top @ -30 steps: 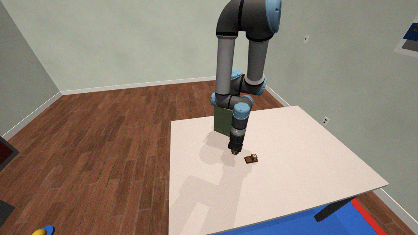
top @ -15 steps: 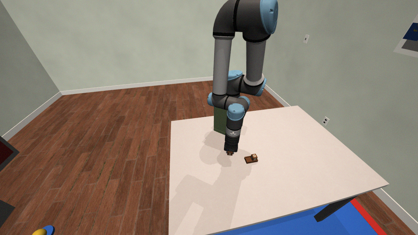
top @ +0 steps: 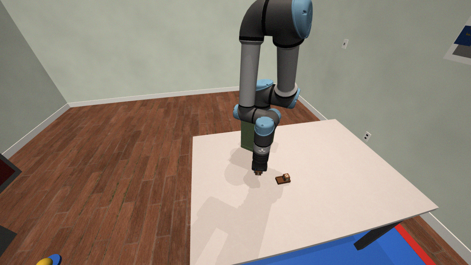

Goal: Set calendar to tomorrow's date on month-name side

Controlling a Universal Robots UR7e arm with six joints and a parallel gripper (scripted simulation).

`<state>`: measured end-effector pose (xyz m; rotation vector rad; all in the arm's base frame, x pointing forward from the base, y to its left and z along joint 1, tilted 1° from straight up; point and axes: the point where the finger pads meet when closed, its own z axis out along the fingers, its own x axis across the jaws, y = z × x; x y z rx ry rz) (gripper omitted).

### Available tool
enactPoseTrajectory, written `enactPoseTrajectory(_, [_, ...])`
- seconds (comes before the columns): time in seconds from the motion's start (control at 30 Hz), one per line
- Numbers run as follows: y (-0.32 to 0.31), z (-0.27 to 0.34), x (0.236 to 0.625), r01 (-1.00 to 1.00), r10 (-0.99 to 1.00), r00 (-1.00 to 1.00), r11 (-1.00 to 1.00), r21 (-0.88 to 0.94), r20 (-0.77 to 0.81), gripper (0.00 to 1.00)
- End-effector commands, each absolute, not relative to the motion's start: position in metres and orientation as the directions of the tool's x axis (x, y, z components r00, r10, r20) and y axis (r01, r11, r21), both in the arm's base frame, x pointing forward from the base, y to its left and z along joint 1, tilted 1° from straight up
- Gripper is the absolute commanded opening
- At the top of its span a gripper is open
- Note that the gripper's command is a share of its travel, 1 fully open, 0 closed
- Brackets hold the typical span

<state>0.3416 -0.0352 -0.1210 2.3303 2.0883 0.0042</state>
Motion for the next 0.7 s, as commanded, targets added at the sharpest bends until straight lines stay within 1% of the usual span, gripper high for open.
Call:
enactPoseTrajectory(0.0, [-0.036, -0.121, 0.343, 0.994, 0.994, 0.109, -0.109, 0.013, -0.006, 0.60])
enactPoseTrajectory(0.67, [-0.037, -0.140, 0.344, 0.994, 0.994, 0.109, -0.109, 0.014, -0.006, 0.60])
